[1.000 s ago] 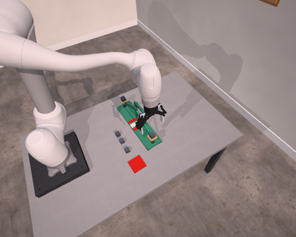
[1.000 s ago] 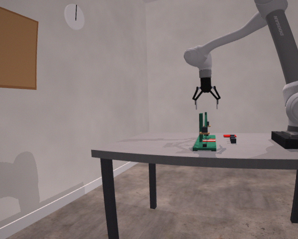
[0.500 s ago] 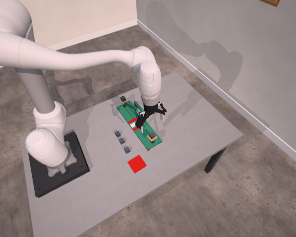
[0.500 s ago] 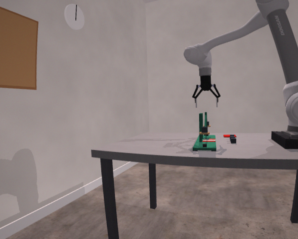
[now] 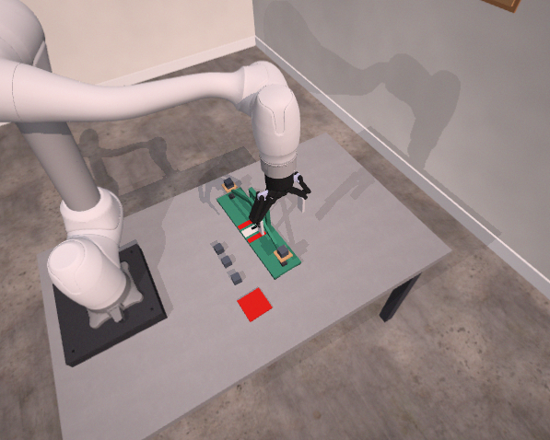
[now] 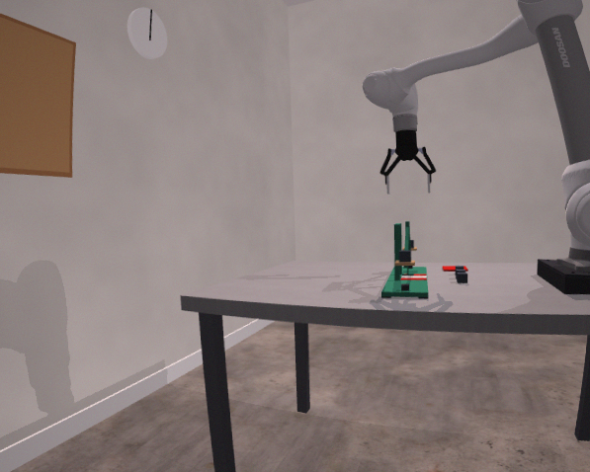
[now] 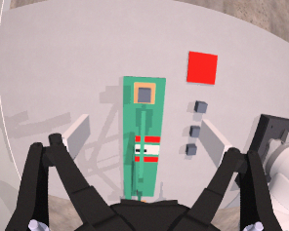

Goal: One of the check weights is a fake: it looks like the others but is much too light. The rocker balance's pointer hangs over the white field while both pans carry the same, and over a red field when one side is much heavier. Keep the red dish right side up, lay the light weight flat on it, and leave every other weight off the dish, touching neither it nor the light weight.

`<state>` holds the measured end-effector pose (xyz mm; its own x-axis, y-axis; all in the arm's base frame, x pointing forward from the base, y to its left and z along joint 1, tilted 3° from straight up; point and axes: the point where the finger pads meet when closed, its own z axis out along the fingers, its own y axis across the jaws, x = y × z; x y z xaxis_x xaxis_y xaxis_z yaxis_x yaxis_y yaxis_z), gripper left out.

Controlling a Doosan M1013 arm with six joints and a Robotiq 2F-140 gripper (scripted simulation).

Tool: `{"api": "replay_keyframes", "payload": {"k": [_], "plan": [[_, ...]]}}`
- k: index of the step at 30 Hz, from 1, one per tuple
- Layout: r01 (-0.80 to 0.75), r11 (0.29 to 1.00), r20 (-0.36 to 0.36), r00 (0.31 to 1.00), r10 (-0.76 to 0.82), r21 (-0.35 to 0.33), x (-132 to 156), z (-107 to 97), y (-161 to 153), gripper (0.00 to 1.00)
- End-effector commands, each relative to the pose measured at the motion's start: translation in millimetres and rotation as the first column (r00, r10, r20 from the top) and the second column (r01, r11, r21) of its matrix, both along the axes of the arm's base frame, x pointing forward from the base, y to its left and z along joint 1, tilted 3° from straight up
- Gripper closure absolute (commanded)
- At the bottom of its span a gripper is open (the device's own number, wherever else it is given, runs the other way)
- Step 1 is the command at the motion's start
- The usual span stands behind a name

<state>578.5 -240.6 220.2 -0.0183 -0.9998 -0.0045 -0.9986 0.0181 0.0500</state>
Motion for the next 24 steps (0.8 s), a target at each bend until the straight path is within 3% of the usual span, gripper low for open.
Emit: {"api": "replay_keyframes", "payload": {"k": [1,11,22,24], "plan": [[0.000,1.000,0.000,1.000,0.000,0.000,0.2,3.4,0.0,0.00],[0.000,1.000,0.000,1.000,0.000,0.000,-9.3,4.0,4.6,0.00],[0.000,1.000,0.000,1.000,0.000,0.000,-86.2,8.0,42.6,0.00],[0.000,1.000,0.000,1.000,0.000,0.000,-86.2,8.0,42.6,0.00]]}}
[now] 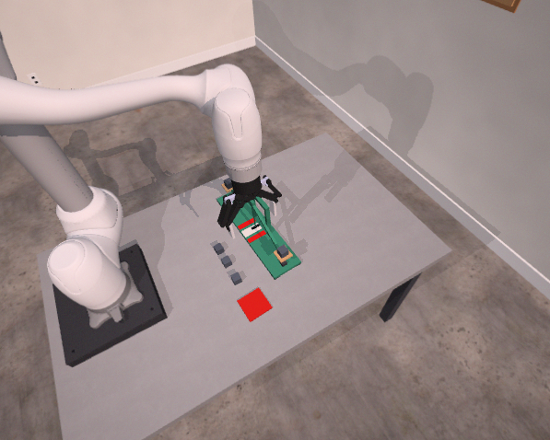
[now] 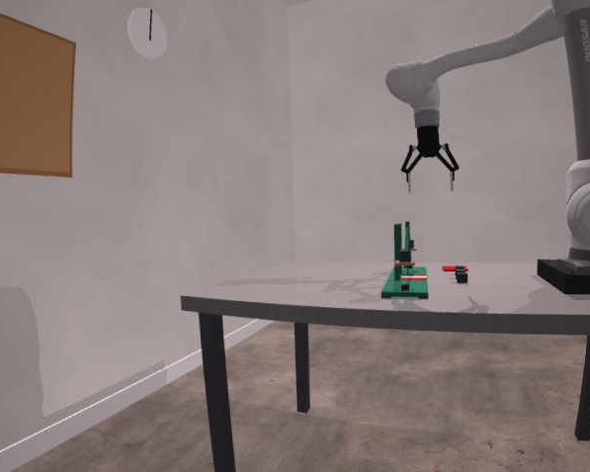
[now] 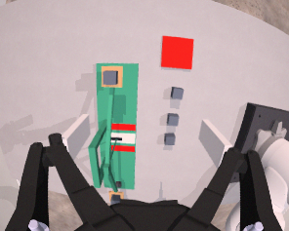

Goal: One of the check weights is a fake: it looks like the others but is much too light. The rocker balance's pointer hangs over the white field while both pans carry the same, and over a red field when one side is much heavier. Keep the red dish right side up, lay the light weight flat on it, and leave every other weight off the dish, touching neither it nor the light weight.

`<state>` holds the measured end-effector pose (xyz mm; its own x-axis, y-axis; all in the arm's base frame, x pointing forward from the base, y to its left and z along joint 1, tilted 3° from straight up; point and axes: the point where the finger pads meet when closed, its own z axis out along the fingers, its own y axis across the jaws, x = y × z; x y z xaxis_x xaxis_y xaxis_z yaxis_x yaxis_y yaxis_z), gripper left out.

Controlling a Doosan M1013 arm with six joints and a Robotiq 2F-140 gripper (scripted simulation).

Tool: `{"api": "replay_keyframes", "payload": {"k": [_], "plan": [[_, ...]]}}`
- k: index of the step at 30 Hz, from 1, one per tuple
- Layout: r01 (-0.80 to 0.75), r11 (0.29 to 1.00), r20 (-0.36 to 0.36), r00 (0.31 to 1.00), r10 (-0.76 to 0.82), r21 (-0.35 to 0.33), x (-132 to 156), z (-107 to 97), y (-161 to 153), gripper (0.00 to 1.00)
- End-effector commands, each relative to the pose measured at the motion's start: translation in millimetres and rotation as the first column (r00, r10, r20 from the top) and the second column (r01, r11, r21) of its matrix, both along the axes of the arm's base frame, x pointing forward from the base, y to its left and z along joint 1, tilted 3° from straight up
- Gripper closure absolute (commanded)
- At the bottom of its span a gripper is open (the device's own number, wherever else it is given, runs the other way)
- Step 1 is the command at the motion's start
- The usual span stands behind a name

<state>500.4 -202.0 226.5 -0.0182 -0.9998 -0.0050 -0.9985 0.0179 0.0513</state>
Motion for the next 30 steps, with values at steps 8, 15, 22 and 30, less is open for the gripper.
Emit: {"api": "replay_keyframes", "payload": {"k": [8,15,22,30], "plan": [[0.000,1.000,0.001,1.000,0.000,0.000,-68.4,4.9,33.7,0.00],[0.000,1.000,0.001,1.000,0.000,0.000,-89.2,6.0,44.0,0.00],[0.000,1.000,0.001,1.000,0.000,0.000,-90.0,6.0,44.4,0.00],[0.000,1.000,0.001,1.000,0.000,0.000,-90.0,6.0,44.4,0.00]]}}
